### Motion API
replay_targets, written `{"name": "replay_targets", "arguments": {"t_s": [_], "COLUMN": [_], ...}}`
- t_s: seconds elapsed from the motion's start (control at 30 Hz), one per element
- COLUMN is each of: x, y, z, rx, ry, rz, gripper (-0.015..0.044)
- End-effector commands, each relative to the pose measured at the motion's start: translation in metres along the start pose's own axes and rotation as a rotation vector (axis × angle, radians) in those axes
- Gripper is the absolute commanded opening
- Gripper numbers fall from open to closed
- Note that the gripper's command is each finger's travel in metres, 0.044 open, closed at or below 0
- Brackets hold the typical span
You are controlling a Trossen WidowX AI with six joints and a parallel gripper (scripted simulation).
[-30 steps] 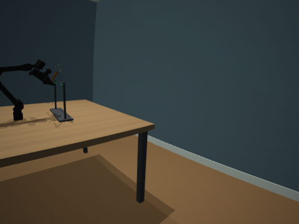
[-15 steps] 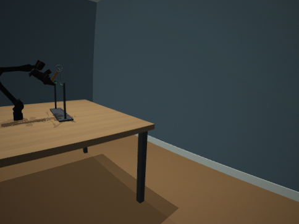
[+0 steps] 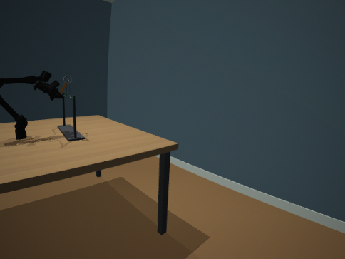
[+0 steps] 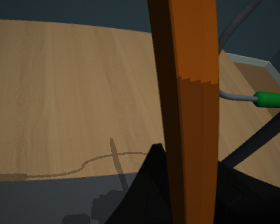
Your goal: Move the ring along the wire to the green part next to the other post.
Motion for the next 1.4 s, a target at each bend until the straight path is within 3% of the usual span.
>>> {"name": "replay_targets", "arguments": {"t_s": [0.0,1.37], "x": [-0.001,-0.007], "y": [0.000,0.003], "z": [-0.001,-0.011], "rx": [-0.046,-0.419], "ry": [-0.062,-0.612], "rz": [0.000,0.019], "gripper": [-0.0150,-0.0150]}}
Point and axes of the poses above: the point midway between the two fingers, 35 mm back from their tips, its own y axis out along the fingers, its own z axis across the jaws, x = y × z, the point moved 8 cm from there along -y, back along the fingers, and after that the axes turned 15 degrees about -y, right-handed, at the moved point
